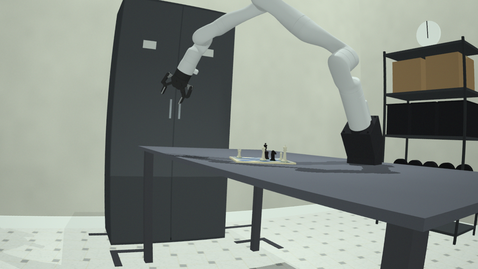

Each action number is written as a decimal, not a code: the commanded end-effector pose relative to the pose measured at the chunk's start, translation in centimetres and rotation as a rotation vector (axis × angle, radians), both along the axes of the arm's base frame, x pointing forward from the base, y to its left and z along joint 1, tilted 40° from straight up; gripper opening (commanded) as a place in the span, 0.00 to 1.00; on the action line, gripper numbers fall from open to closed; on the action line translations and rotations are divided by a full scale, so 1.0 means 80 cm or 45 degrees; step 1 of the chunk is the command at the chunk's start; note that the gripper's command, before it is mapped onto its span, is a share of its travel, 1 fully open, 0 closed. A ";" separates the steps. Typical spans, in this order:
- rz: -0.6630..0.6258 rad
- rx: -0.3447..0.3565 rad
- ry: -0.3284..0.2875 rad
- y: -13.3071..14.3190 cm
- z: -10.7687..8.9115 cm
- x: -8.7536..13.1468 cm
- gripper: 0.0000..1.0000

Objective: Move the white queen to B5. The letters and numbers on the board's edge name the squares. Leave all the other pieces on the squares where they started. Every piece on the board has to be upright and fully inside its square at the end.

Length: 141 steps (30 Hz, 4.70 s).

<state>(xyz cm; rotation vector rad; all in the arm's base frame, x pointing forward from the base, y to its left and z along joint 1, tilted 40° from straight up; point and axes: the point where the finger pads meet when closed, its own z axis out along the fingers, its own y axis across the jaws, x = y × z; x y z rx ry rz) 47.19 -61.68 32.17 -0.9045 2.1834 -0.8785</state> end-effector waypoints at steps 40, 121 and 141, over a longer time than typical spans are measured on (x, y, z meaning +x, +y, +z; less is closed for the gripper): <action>-0.066 0.117 0.100 0.037 -0.011 0.008 1.00; -0.749 1.369 1.163 0.437 -0.143 0.098 1.00; -0.749 1.369 1.163 0.437 -0.143 0.098 1.00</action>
